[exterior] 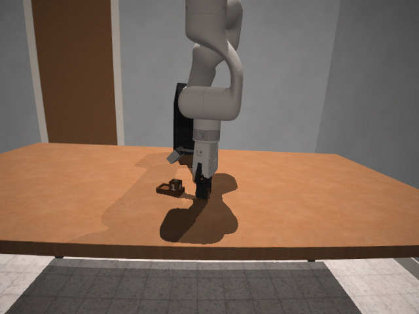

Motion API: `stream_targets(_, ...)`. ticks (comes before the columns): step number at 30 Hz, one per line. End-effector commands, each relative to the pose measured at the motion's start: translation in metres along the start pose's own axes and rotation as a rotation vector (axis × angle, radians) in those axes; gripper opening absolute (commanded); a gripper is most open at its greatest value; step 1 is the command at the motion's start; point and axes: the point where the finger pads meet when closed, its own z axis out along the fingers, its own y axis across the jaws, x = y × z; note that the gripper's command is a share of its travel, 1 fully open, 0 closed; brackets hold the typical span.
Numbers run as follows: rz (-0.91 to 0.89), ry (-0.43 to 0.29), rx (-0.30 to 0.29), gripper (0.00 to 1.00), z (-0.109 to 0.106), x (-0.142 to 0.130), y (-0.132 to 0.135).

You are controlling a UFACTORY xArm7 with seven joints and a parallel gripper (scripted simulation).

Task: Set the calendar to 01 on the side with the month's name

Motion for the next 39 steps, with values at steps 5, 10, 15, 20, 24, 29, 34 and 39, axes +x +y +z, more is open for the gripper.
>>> stream_targets(5, 0.001, 0.000, 0.000, 0.29, 0.000, 0.000, 0.000)
stream_targets(10, 0.001, 0.000, 0.000, 0.29, 0.000, 0.000, 0.000)
stream_targets(15, 0.001, 0.000, 0.000, 0.29, 0.000, 0.000, 0.000)
stream_targets(20, 0.001, 0.000, 0.000, 0.29, 0.000, 0.000, 0.000)
stream_targets(24, 0.001, 0.000, 0.000, 0.29, 0.000, 0.000, 0.000)
stream_targets(29, 0.001, 0.000, 0.000, 0.29, -0.010, 0.000, 0.000)
stream_targets(34, 0.001, 0.000, 0.000, 0.29, -0.037, 0.000, 0.000)
stream_targets(39, 0.001, 0.000, 0.000, 0.29, -0.058, 0.000, 0.000)
